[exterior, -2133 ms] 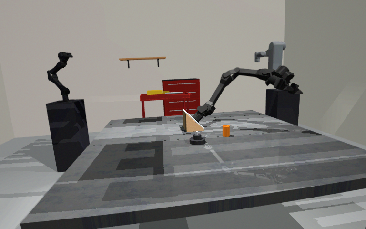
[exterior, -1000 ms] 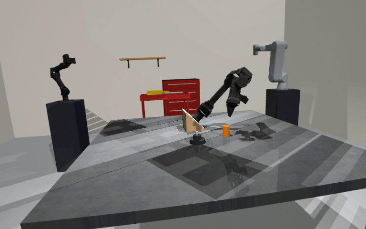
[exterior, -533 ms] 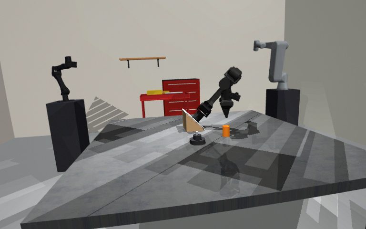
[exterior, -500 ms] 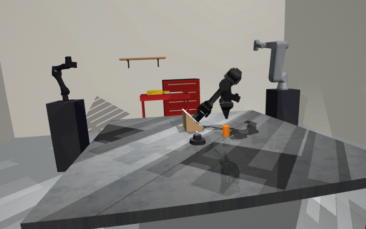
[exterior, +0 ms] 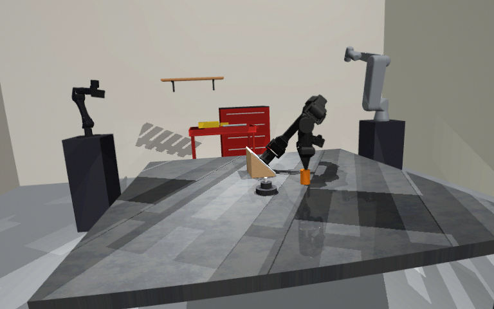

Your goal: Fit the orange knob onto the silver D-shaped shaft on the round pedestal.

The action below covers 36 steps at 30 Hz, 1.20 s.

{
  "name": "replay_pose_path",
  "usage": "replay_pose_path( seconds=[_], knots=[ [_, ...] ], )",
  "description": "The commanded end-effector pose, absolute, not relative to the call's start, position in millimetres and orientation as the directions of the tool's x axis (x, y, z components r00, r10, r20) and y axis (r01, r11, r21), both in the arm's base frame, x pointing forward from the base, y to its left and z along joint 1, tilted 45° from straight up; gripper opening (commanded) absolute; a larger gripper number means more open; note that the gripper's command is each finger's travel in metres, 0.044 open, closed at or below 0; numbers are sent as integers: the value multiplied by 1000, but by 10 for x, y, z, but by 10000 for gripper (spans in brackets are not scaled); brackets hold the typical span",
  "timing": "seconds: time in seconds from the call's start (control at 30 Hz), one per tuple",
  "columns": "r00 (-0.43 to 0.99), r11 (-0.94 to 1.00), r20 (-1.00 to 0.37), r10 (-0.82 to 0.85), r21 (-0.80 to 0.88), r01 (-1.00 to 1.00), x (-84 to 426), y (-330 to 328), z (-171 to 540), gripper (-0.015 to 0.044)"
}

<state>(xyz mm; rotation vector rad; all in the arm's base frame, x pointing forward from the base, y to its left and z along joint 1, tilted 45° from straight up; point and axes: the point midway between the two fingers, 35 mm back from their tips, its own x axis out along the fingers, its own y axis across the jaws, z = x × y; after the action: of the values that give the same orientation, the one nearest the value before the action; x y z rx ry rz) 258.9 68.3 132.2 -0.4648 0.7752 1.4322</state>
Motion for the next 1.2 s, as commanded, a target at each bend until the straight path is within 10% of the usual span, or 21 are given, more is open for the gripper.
replay_pose_path(
  seconds=[0.0, 1.17],
  knots=[
    [-38, 116, -713, 700, 166, -979, 2587, 729, 1278, 440],
    [-38, 115, -711, 703, 166, -979, 2552, 1129, 891, 440]
  ],
)
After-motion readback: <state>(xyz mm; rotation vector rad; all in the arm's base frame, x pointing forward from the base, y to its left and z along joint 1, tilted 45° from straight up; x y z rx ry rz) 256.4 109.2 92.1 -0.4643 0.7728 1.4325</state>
